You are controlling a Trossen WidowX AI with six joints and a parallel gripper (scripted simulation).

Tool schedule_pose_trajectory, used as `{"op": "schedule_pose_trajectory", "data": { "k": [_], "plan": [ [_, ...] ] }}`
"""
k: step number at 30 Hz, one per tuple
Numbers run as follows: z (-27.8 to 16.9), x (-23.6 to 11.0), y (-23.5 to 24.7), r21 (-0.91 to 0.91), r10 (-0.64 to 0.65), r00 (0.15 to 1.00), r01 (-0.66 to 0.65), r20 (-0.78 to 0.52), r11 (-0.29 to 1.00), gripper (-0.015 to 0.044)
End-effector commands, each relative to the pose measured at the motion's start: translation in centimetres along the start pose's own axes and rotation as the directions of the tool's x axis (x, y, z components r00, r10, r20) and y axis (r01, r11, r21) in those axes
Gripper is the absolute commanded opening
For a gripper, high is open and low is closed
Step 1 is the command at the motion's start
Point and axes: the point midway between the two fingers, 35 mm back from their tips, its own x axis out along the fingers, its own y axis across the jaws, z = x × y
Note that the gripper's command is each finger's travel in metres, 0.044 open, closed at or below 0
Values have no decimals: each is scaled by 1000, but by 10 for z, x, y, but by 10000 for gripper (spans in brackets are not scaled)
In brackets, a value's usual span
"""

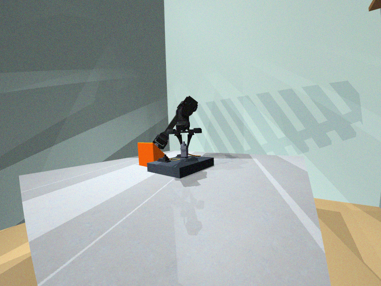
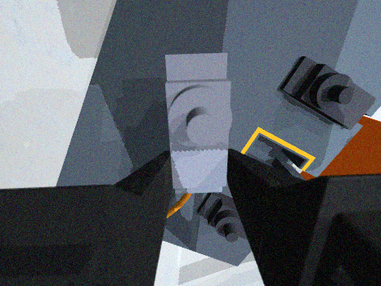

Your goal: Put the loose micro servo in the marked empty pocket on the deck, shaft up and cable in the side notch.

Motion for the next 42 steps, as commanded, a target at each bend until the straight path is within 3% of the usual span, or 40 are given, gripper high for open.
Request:
{"op": "schedule_pose_trajectory", "data": {
  "k": [1,13,26,42],
  "plan": [
    [0,-1,0,-143,4,1000,-4,1,990,0],
    [0,-1,0,-527,4,1000,-3,1,850,0],
    [0,-1,0,-843,4,1000,-2,1,539,0],
    [-14,-1,-24,-868,3,1000,-1,0,496,0]
  ]
}}
